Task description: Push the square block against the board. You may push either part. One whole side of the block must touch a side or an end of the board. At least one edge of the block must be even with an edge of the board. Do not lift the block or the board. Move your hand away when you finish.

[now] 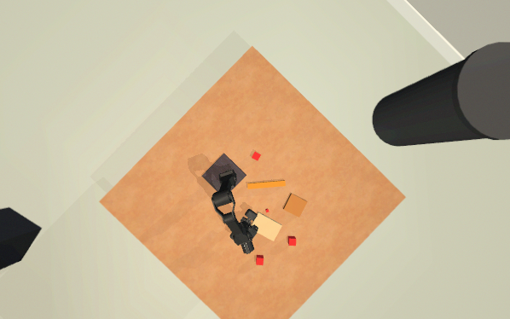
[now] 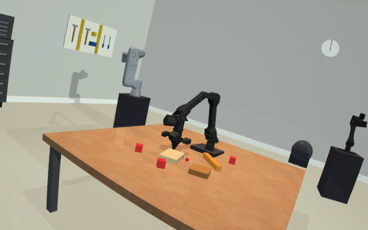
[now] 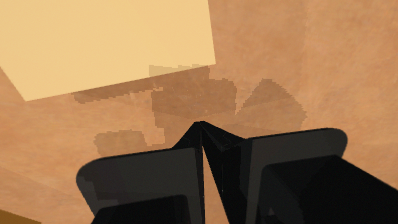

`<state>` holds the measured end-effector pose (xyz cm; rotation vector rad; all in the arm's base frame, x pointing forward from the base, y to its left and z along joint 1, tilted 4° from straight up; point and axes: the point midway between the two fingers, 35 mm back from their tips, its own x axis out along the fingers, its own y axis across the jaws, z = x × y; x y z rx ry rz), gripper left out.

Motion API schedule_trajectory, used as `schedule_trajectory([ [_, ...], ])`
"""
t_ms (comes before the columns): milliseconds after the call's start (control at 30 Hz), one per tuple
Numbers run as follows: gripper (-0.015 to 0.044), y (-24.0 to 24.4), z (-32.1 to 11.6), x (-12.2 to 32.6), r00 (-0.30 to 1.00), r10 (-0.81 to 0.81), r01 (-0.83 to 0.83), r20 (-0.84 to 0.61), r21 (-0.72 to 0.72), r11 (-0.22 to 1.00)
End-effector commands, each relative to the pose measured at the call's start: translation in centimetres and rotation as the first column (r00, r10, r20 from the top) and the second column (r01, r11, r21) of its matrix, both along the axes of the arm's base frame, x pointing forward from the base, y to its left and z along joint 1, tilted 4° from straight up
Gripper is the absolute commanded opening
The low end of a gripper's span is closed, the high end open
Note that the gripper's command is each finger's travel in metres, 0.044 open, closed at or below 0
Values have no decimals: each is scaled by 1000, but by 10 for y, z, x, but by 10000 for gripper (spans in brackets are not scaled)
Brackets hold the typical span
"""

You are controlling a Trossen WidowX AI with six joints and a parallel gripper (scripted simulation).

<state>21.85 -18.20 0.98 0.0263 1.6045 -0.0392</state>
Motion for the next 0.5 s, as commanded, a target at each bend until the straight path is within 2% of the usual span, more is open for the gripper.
schedule_trajectory([
  [0,0,2,-2,-9,1000,2,-2,-8,5,1000],
  [133,0,0,2,-5,1000,-1,1,-1,2,1000],
  [267,0,0,49,-3,1000,2,-2,-7,4,1000],
  [467,0,0,53,-2,1000,-4,4,-7,4,1000],
])
